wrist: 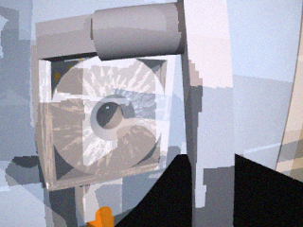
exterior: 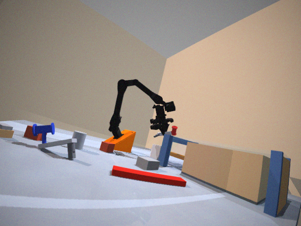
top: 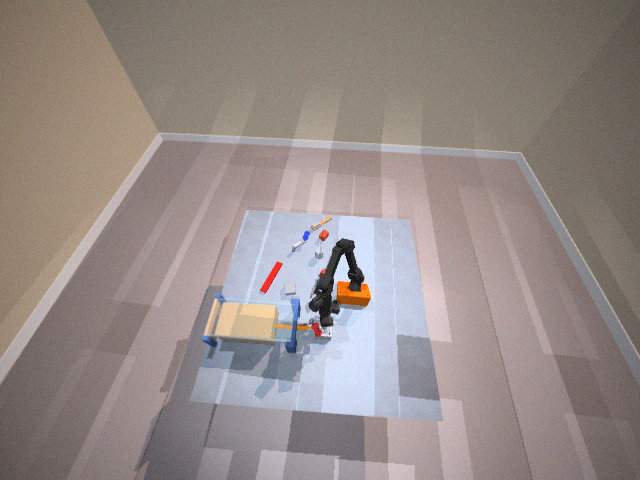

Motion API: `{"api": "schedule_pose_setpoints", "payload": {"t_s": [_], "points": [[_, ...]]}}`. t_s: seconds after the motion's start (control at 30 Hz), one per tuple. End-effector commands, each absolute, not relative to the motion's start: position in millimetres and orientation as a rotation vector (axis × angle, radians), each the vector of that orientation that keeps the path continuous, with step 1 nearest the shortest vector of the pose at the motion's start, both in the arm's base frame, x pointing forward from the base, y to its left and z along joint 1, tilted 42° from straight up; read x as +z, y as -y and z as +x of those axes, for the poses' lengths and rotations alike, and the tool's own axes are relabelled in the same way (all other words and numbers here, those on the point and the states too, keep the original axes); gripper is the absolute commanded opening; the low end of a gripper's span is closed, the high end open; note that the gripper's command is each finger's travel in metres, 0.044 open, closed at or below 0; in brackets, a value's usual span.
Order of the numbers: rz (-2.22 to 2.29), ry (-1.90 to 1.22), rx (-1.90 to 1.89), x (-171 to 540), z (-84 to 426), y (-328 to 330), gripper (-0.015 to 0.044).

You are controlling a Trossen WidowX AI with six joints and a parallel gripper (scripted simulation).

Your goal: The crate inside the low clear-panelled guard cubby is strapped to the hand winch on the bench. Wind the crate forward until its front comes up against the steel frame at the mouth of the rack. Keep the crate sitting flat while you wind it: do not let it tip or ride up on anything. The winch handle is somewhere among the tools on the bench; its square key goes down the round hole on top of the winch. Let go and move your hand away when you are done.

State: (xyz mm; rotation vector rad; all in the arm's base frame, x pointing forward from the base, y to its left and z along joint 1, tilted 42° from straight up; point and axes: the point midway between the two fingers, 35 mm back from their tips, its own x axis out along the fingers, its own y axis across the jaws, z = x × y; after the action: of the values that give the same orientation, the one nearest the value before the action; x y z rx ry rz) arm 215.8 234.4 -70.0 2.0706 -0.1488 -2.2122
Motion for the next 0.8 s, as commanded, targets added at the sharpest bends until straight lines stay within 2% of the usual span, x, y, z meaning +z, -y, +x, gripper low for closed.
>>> {"api": "schedule_pose_setpoints", "payload": {"t_s": [0.0,0.77], "points": [[2.118,0.066,-2.242,-67.3,216.6,-237.4,0.0000],[2.335,-0.371,-2.394,-67.8,216.9,-236.4,0.0000]]}}
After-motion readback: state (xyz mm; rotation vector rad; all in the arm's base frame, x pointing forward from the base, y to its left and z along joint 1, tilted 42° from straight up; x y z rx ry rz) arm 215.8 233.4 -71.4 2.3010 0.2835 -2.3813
